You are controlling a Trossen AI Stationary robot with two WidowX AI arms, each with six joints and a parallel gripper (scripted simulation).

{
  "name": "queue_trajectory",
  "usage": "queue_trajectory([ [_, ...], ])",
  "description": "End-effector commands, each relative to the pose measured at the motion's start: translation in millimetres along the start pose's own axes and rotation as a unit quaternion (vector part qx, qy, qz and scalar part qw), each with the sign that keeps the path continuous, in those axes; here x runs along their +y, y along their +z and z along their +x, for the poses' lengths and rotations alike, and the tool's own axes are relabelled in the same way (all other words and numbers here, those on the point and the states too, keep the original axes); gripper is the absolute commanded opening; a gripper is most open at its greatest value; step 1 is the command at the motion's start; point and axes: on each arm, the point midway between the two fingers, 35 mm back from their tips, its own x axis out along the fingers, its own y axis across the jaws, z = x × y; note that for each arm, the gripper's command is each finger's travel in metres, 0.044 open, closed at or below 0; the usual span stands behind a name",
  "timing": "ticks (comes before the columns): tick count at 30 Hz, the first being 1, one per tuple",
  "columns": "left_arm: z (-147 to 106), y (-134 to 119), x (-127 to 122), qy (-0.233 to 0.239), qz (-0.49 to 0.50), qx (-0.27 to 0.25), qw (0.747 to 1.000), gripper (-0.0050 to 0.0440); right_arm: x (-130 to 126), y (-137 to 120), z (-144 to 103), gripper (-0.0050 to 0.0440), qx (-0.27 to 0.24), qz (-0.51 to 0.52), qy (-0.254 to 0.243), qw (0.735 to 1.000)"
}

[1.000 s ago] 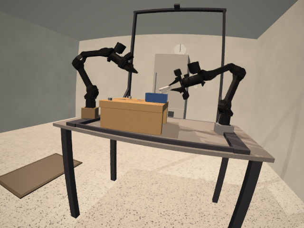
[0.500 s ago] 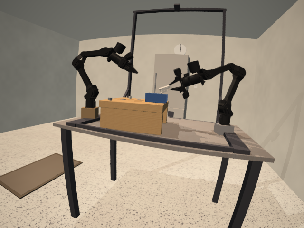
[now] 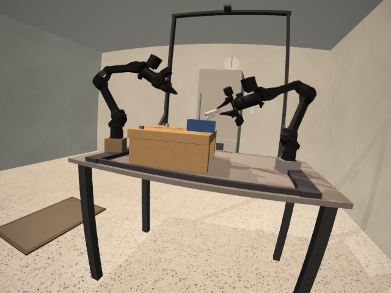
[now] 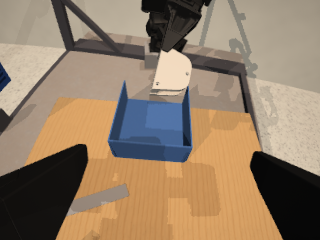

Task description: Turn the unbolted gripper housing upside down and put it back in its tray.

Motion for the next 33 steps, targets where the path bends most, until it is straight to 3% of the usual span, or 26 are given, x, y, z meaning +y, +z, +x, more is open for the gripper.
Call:
queue_trajectory([
  [1,-7.6,2.1,18.9,0.020,0.013,0.005,1.000,0.0119,0.5,5.3,-3.8,0.0440,-0.010,0.002,0.002,1.000],
  [33,-13.5,-13.6,21.1,0.009,-0.001,0.030,1.000,0.0119,0.5,5.3,-3.8,0.0440,-0.010,0.002,0.002,1.000],
])
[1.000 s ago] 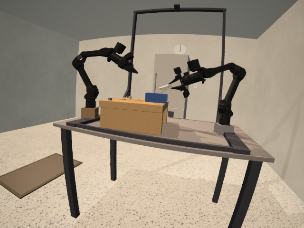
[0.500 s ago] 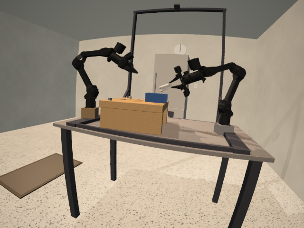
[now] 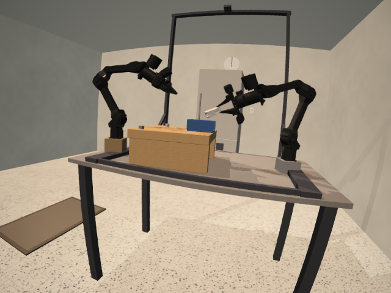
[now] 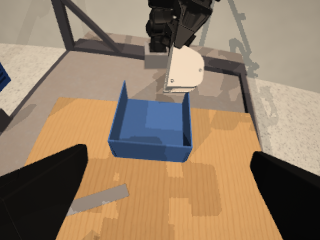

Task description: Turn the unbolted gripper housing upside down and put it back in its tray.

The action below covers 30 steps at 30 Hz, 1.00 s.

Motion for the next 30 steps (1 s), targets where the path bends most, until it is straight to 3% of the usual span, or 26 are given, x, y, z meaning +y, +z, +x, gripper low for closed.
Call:
queue_trajectory([
  [1,-5.0,-1.8,11.8,0.012,0.008,0.007,1.000,0.0119,0.5,5.3,-3.8,0.0440,-0.010,0.002,0.002,1.000],
  [30,-13.5,-25.3,13.3,0.000,-0.011,0.046,0.999,0.0119,0.5,5.3,-3.8,0.0440,-0.010,0.002,0.002,1.000],
])
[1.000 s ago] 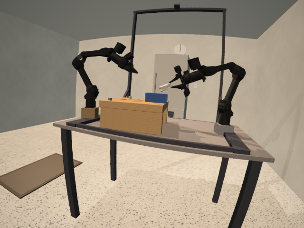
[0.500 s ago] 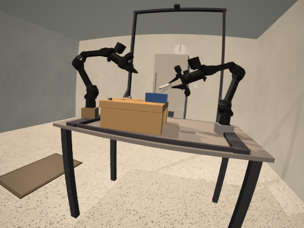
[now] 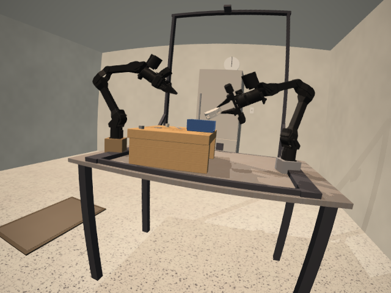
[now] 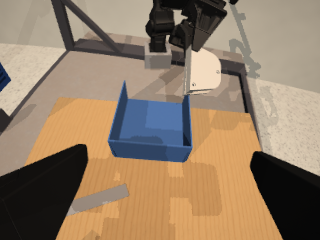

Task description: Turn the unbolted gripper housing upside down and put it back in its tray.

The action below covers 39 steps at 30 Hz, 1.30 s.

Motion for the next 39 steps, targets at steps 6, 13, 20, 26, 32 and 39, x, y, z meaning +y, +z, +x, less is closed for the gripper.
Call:
queue_trajectory([
  [6,-7.0,-6.1,12.2,0.010,0.004,0.014,1.000,0.0119,0.5,5.3,-3.8,0.0440,-0.010,0.002,0.002,1.000],
  [13,-9.3,-12.7,12.6,0.006,-0.002,0.025,1.000,0.0119,0.5,5.3,-3.8,0.0440,-0.010,0.002,0.002,1.000],
  [20,-11.0,-17.3,12.8,0.004,-0.006,0.032,0.999,0.0119,0.5,5.3,-3.8,0.0440,-0.010,0.002,0.002,1.000],
  [26,-12.4,-21.1,12.9,0.002,-0.009,0.038,0.999,0.0119,0.5,5.3,-3.8,0.0440,-0.010,0.002,0.002,1.000],
  [32,-13.5,-24.5,12.6,-0.001,-0.013,0.043,0.999,0.0119,0.5,5.3,-3.8,0.0440,-0.010,0.002,0.002,1.000],
  [39,-15.3,-30.0,12.1,-0.006,-0.019,0.052,0.998,0.0119,0.5,5.3,-3.8,0.0440,-0.010,0.002,0.002,1.000],
])
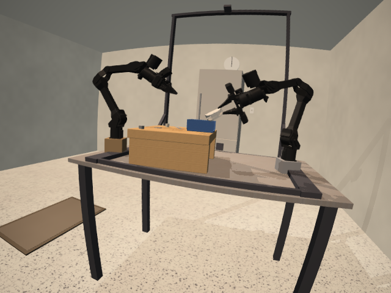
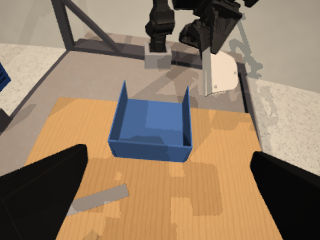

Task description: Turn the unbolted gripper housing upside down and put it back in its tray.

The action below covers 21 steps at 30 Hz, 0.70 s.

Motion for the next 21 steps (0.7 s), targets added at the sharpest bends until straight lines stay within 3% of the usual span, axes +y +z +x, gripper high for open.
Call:
queue_trajectory([
  [1,-5.8,-2.5,11.0,0.010,0.006,0.008,1.000,0.0119,0.5,5.3,-3.8,0.0440,-0.010,0.002,0.002,1.000],
  [21,-10.8,-19.8,9.7,-0.006,-0.013,0.033,0.999,0.0119,0.5,5.3,-3.8,0.0440,-0.010,0.002,0.002,1.000],
])
